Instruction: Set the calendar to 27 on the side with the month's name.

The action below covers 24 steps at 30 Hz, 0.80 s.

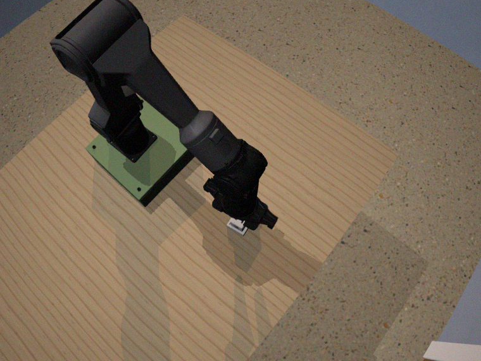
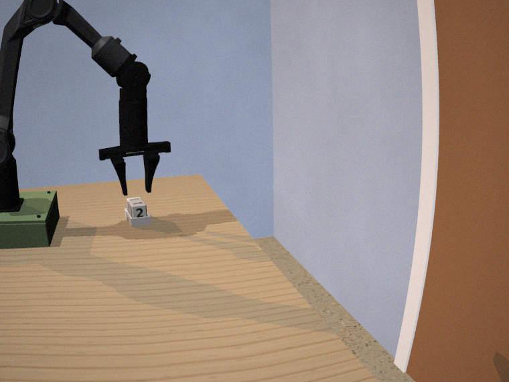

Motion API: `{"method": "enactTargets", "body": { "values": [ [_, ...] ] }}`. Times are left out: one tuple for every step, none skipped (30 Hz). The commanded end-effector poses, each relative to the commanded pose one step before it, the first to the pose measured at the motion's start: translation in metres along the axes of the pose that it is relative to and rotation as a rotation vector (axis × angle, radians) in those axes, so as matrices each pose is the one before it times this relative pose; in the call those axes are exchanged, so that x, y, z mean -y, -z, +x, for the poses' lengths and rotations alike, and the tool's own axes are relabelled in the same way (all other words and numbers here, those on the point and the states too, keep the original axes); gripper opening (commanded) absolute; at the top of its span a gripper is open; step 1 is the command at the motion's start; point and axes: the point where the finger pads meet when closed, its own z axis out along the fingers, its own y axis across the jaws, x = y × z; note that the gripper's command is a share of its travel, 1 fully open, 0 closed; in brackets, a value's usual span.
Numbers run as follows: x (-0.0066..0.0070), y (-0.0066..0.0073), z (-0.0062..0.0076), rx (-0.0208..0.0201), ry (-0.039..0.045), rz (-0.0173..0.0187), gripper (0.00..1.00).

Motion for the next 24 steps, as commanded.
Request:
{"method": "enactTargets", "body": {
  "values": [
    [-0.00074, -0.00284, 0.00035, -0.00067, -0.00112, -0.00350, 0.60],
    [0.00000, 0.00000, 0.00000, 0.00000, 0.00000, 0.00000, 0.60],
    [0.00046, -0.00103, 0.00000, 0.00008, -0.00006, 0.00121, 0.60],
    [-0.00046, -0.00143, 0.00005, -0.00003, 0.00001, -0.00121, 0.60],
    [0.00000, -0.00112, 0.00006, -0.00005, 0.00000, 0.00000, 0.60],
    [0.00000, -0.00104, 0.00002, 0.00002, 0.00001, 0.00000, 0.60],
    [-0.00001, -0.00096, 0.00001, 0.00004, 0.00000, 0.00000, 0.60],
    [0.00000, -0.00088, 0.00001, 0.00002, 0.00000, 0.00002, 0.60],
    [0.00013, -0.00074, 0.00003, -0.00001, -0.00001, 0.00032, 0.60],
    [0.00009, -0.00067, 0.00002, -0.00001, 0.00000, 0.00023, 0.60],
    [0.00002, -0.00062, 0.00001, 0.00001, 0.00001, 0.00005, 0.60],
    [0.00000, -0.00055, 0.00001, 0.00001, 0.00001, 0.00000, 0.60],
    [0.00003, -0.00045, 0.00001, 0.00001, 0.00000, 0.00008, 0.60],
    [0.00005, -0.00036, 0.00001, 0.00000, 0.00000, 0.00015, 0.60],
    [0.00005, -0.00029, 0.00001, 0.00000, 0.00000, 0.00013, 0.60],
    [0.00006, -0.00011, 0.00001, -0.00001, -0.00001, 0.00037, 0.60],
    [0.00001, -0.00008, 0.00001, -0.00001, -0.00001, 0.00014, 0.60],
    [0.00000, 0.00000, 0.00000, 0.00000, 0.00000, 0.00000, 0.60],
    [0.00000, 0.00000, 0.00000, 0.00000, 0.00000, 0.00000, 0.60],
    [0.00002, -0.00001, 0.00000, 0.00000, -0.00001, 0.00003, 0.60],
    [-0.00003, -0.00016, 0.00000, 0.00001, 0.00001, -0.00016, 0.60],
    [-0.00001, -0.00007, 0.00000, 0.00000, 0.00001, -0.00006, 0.60],
    [0.00001, 0.00003, 0.00000, 0.00000, -0.00001, 0.00009, 0.60],
    [0.00002, 0.00006, 0.00000, -0.00001, -0.00001, 0.00013, 0.60]
  ]
}}
